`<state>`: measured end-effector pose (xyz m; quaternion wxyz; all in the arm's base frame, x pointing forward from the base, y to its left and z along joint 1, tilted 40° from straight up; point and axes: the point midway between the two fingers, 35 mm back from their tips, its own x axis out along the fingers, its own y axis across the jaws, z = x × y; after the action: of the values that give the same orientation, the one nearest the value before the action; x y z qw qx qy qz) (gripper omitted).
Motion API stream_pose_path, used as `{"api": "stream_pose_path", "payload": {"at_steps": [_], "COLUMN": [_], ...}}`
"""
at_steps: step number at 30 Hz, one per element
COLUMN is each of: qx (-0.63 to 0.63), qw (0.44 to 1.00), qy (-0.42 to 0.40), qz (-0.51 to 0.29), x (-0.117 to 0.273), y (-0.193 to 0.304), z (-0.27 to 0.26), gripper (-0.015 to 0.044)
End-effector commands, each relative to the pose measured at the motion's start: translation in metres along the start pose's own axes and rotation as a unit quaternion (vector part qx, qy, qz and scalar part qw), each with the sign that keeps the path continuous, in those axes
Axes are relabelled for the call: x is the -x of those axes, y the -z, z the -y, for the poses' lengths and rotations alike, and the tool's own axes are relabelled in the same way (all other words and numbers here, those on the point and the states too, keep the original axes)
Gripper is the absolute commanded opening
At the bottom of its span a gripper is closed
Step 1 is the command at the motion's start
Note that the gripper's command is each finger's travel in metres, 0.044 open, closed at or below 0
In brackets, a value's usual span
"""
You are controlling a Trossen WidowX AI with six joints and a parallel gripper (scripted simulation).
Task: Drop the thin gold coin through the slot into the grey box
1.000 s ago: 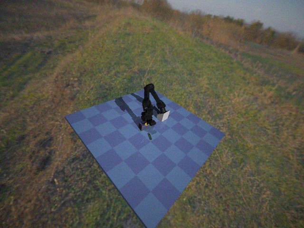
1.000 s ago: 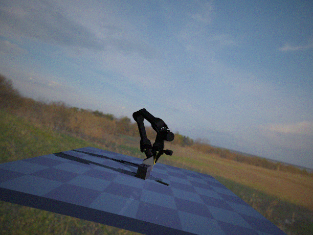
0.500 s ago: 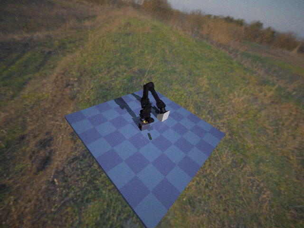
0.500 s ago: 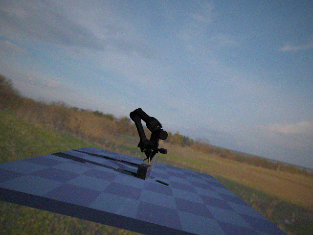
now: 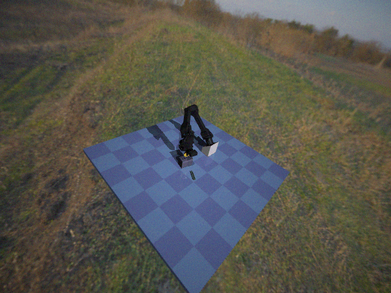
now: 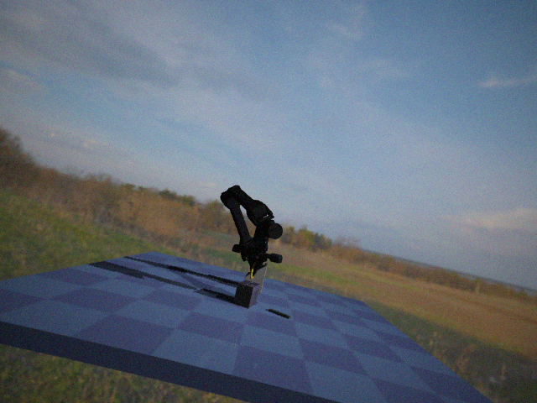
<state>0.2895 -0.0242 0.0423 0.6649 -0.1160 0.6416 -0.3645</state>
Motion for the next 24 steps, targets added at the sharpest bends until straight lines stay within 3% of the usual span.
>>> {"api": "stream_pose_path", "payload": {"at_steps": [1, 24], "qx": [-0.001, 0.0], "qw": [1.0, 1.0], "qy": [0.0, 0.002], "qz": [-0.001, -0.003], "x": [-0.0004, 0.001], "y": [-0.0002, 0.0005], "z": [-0.0008, 0.0035], "gripper": [0.0, 0.0]}}
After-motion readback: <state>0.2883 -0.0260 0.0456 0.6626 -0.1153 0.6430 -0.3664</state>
